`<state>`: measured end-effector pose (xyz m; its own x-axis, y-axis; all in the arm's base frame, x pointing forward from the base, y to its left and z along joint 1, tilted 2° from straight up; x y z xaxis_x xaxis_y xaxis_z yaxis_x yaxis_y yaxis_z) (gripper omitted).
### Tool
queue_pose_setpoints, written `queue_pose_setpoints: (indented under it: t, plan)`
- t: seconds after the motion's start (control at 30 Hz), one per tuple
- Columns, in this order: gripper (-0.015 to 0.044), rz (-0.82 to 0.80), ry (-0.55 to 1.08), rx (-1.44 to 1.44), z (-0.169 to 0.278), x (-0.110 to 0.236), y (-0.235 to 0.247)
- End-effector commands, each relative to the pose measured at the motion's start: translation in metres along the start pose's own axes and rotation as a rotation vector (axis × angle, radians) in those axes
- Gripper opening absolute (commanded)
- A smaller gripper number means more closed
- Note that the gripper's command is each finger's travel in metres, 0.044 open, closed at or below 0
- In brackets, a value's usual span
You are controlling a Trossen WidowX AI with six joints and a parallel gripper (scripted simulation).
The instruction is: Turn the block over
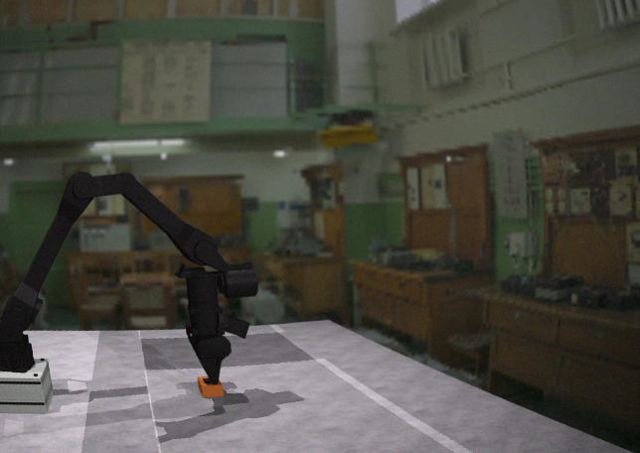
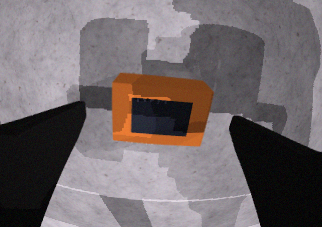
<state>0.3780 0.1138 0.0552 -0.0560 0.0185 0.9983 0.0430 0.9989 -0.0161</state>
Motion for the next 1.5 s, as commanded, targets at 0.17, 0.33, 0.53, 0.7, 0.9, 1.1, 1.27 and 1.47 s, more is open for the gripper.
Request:
queue_pose_setpoints:
  t: [0.17,0.33,0.53,0.7,0.9,1.1,1.27,1.47]
  plan:
    - [0.0440,0.001,0.013,0.007,0.003,-0.019,-0.001]
    - [0.0414,0.001,0.013,0.007,0.003,-0.022,-0.001]
    - [0.0276,0.001,0.013,0.007,0.003,-0.022,-0.001]
    - [0.0242,0.001,0.013,0.007,0.003,-0.022,-0.001]
    - [0.0202,0.001,0.013,0.007,0.003,-0.022,-0.001]
    - [0.0163,0.001,0.013,0.007,0.003,-0.022,-0.001]
    - [0.0090,0.001,0.013,0.007,0.003,-0.018,0.000]
    - [0.0000,0.001,0.013,0.007,0.002,0.008,0.000]
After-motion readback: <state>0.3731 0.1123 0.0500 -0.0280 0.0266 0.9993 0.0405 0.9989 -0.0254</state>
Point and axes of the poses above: the point midway between the two fingers, 35 mm back from their tips, its own x axis back along the fingers, its own y axis across the jaws, z = x × y, the point moved 5 cm from there along x, back along the fingers, and after that the axes turned 12 degrees about -x, right-handed, at the moved point
